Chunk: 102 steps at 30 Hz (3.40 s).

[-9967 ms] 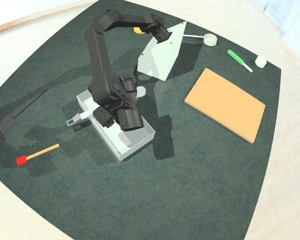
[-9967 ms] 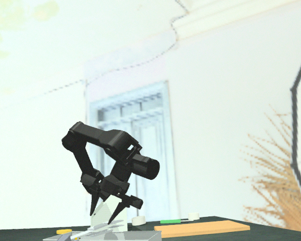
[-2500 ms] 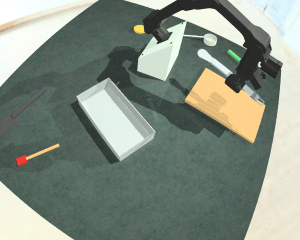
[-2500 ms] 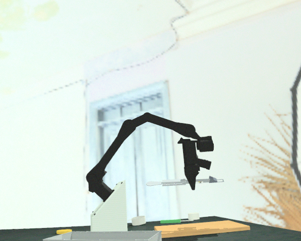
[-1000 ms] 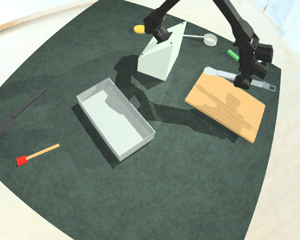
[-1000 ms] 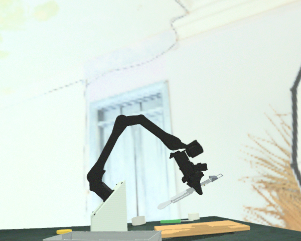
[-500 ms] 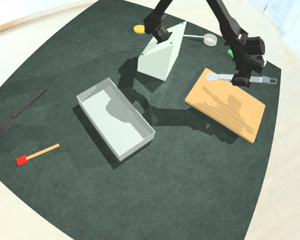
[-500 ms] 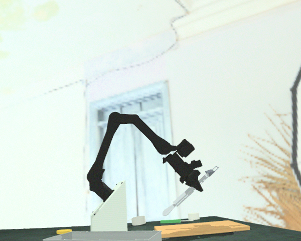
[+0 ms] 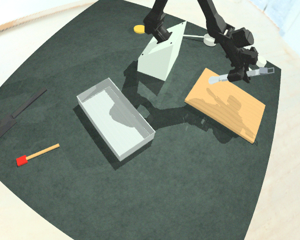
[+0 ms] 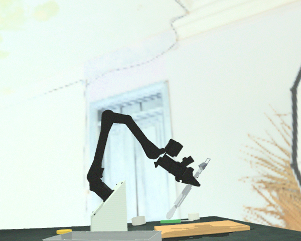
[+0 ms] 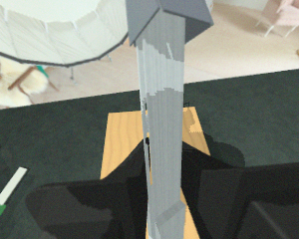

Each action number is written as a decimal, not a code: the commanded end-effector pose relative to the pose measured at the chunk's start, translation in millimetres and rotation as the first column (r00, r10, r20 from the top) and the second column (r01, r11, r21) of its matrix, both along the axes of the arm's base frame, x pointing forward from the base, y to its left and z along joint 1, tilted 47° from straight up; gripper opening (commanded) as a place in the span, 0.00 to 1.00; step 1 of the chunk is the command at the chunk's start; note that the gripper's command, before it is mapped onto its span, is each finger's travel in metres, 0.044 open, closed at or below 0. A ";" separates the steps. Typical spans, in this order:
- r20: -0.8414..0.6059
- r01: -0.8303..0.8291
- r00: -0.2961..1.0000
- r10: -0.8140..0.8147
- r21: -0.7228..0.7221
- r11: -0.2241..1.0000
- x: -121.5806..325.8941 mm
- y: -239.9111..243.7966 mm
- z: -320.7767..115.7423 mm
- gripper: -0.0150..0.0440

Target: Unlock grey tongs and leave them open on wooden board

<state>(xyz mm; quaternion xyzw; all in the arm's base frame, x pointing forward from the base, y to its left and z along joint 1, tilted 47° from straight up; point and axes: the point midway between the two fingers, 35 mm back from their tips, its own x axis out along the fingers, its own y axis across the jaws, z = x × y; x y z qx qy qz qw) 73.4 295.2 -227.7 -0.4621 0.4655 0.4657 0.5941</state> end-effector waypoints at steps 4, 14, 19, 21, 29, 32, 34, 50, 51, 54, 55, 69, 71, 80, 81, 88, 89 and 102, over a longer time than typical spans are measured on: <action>0.017 -0.022 1.000 0.020 0.111 0.994 -1.5 0.7 18.3 0.00; 0.051 -0.049 0.998 0.037 0.257 0.965 -3.5 -3.8 45.9 0.00; 0.061 -0.056 0.997 0.040 0.292 0.955 -4.2 -5.4 53.7 0.00; 0.061 -0.056 0.997 0.040 0.292 0.955 -4.2 -5.4 53.7 0.00; 0.061 -0.056 0.997 0.040 0.292 0.955 -4.2 -5.4 53.7 0.00; 0.061 -0.056 0.997 0.040 0.292 0.955 -4.2 -5.4 53.7 0.00; 0.061 -0.056 0.997 0.040 0.292 0.955 -4.2 -5.4 53.7 0.00; 0.061 -0.056 0.997 0.040 0.292 0.955 -4.2 -5.4 53.7 0.00; 0.061 -0.056 0.997 0.040 0.292 0.955 -4.2 -5.4 53.7 0.00; 0.061 -0.056 0.997 0.040 0.292 0.955 -4.2 -5.4 53.7 0.00; 0.060 -0.056 0.997 0.040 0.290 0.955 -4.1 -5.3 53.3 0.00; 0.025 -0.029 0.999 0.026 0.139 0.990 -1.7 0.2 23.2 0.00; 0.019 -0.025 1.000 0.023 0.113 0.993 -1.4 0.8 18.9 0.00; -0.003 -0.007 1.000 0.007 -0.002 1.000 -0.2 2.4 1.9 0.00; -0.006 -0.005 1.000 0.005 -0.015 1.000 0.0 2.5 0.2 0.00; -0.021 0.007 1.000 -0.009 -0.105 0.994 0.7 2.6 -10.0 0.00; -0.022 0.008 1.000 -0.011 -0.118 0.993 0.8 2.6 -11.2 0.00; -0.043 0.026 0.998 -0.039 -0.284 0.959 1.7 0.6 -23.3 0.00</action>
